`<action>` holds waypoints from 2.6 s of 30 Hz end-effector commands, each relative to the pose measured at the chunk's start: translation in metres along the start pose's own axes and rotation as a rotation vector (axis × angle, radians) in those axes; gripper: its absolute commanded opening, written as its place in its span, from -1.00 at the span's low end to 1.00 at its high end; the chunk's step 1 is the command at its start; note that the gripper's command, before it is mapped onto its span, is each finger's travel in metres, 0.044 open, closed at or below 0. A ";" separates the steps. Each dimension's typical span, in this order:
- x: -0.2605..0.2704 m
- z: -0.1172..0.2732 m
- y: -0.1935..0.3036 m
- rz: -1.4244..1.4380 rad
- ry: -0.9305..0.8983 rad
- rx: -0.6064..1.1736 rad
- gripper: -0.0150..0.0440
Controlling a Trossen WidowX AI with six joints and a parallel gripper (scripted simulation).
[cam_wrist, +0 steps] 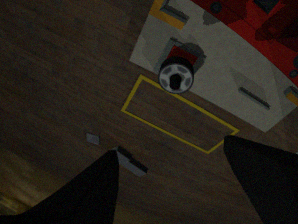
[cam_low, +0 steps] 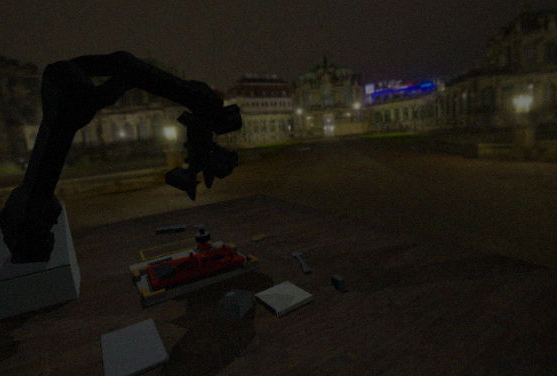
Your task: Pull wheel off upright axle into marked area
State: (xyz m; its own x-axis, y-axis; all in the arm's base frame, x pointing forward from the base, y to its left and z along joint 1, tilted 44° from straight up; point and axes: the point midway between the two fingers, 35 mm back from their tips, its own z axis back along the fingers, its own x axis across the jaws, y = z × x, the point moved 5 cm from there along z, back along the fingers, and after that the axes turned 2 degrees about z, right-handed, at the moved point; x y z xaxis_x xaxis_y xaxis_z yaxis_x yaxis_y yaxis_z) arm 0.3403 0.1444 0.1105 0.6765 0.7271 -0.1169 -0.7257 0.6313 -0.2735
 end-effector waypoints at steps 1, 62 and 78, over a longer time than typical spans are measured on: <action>0.006 -0.016 0.008 -0.139 0.078 -0.076 0.53; -0.004 -0.128 0.006 -0.593 0.192 -0.435 -0.30; -0.002 -0.123 0.007 -0.592 0.192 -0.435 -0.49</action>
State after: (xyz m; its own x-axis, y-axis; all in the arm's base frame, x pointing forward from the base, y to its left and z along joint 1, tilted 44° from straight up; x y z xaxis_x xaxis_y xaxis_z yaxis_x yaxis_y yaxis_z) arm 0.3492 0.1123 -0.0098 0.9761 0.2172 0.0100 -0.1503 0.7070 -0.6911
